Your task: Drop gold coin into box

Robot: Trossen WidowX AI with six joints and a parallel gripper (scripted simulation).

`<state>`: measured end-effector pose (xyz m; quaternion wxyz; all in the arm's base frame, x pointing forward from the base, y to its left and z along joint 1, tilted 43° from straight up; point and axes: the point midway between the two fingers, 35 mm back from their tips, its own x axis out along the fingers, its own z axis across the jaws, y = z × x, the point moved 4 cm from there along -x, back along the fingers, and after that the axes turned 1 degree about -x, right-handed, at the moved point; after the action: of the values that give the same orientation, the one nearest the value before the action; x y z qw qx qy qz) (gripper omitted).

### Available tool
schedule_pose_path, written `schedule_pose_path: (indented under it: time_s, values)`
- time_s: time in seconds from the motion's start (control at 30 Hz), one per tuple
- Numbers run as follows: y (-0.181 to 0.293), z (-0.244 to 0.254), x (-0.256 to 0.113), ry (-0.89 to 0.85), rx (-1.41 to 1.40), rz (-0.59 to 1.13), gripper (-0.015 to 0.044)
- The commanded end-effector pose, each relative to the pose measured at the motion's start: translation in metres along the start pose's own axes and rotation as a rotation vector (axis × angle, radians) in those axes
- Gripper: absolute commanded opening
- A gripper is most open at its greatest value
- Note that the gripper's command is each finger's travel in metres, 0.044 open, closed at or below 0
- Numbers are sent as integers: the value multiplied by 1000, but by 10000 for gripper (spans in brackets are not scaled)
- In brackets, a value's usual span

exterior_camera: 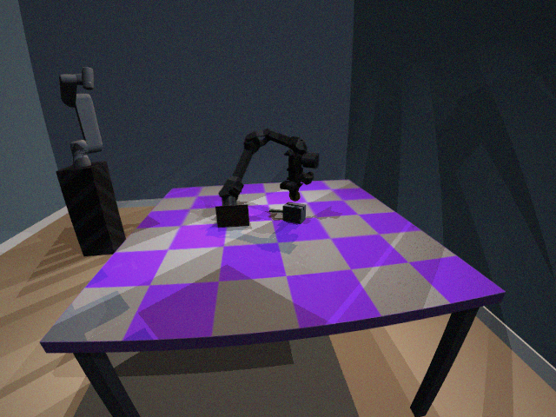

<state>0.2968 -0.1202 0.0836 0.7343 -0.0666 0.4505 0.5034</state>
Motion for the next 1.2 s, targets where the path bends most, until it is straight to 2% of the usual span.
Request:
schedule_pose_path:
  time_s: [0.0, 0.83, 1.03, 1.17]
  values:
    - [0, 0, 2, 0, 3, -1, 0]
    - [0, 0, 18, -1, 6, -1, 0]
    - [0, 0, 16, 4, 2, 0, 157]
    - [0, 0, 16, 4, 2, 0, 161]
